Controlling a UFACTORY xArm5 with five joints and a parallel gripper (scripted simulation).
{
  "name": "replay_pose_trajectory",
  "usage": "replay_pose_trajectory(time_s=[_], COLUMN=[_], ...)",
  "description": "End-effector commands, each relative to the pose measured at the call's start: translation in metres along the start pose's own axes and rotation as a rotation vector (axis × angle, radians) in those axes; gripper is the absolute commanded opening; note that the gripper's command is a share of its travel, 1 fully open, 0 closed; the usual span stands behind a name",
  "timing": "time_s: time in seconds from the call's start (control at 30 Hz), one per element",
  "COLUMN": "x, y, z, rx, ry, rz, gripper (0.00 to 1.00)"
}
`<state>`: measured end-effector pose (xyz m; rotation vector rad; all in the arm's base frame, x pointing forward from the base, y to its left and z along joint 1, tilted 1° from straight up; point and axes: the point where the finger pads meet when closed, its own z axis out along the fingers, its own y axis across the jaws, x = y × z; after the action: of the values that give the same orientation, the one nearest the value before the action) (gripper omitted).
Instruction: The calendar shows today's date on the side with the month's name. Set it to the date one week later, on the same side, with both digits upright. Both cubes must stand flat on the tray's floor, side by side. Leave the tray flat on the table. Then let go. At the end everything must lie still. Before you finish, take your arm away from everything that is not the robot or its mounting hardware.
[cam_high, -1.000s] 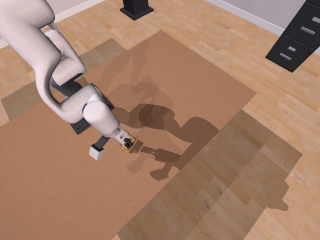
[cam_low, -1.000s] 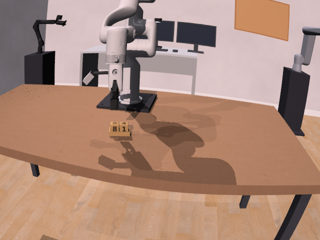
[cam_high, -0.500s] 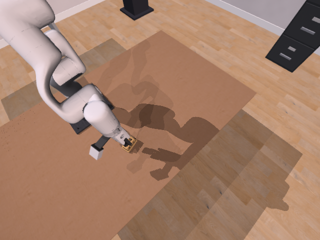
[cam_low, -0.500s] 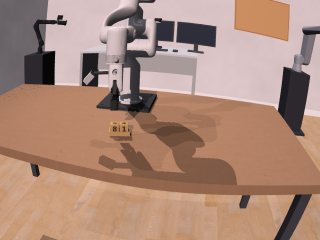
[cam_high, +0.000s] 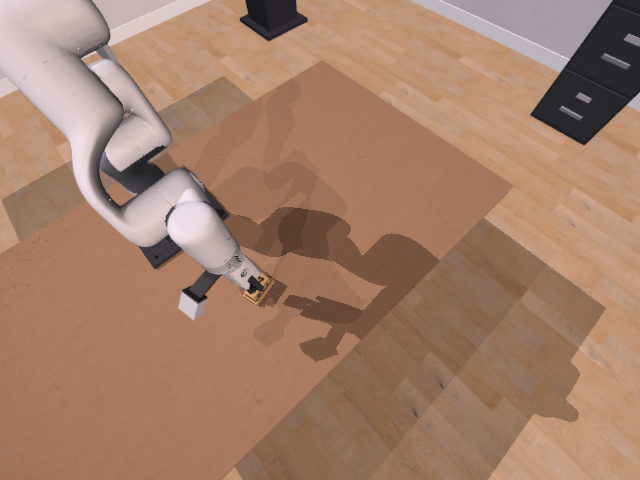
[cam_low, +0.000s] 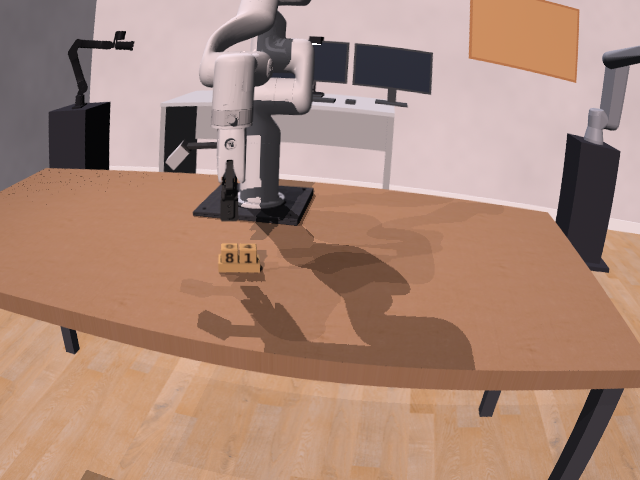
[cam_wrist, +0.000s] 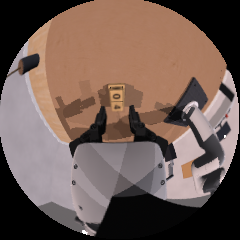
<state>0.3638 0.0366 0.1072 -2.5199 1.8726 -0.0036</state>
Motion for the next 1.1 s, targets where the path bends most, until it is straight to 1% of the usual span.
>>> replay_pose_trajectory(time_s=[0.0,0.5,1.0,1.07], x=[0.000,0.000,0.000,0.000], y=[-0.001,-0.001,-0.001,-0.001], z=[-0.001,0.001,0.019,0.019], rx=[0.003,0.003,0.002,0.002], ry=[0.001,0.001,0.000,0.000], rz=[0.000,0.000,0.000,0.000], gripper=[0.49,0.49,0.49,0.49])
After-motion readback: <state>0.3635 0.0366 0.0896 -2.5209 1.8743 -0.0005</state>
